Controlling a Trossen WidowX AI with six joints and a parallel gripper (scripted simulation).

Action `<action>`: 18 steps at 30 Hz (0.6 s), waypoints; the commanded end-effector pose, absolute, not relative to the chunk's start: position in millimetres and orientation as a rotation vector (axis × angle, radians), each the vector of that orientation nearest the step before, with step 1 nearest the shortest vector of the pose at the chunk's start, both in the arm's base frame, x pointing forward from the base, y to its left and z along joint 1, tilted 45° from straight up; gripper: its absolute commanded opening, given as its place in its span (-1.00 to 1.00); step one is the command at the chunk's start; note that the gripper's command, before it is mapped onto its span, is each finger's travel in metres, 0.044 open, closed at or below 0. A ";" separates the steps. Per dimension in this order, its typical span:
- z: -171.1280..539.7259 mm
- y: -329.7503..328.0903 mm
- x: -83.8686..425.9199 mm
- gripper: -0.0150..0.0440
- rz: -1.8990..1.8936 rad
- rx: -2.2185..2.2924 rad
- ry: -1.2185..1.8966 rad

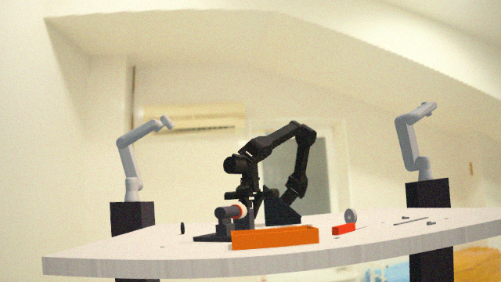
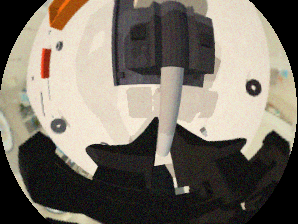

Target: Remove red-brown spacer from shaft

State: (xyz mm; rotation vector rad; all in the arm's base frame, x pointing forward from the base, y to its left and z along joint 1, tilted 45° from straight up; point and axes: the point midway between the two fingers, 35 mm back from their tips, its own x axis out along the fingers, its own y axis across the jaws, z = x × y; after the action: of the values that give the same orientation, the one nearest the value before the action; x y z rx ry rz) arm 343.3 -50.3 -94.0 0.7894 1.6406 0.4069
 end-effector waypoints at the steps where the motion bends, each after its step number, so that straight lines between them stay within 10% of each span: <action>1: -93.0 -50.0 342.1 -0.49 0.411 0.787 1.642; 18: -92.7 -49.8 340.7 -0.49 0.411 0.787 1.642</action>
State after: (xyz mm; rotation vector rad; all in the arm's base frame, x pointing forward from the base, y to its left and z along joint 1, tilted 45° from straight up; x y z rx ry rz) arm 341.8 -50.1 -93.7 0.7895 1.6407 0.4069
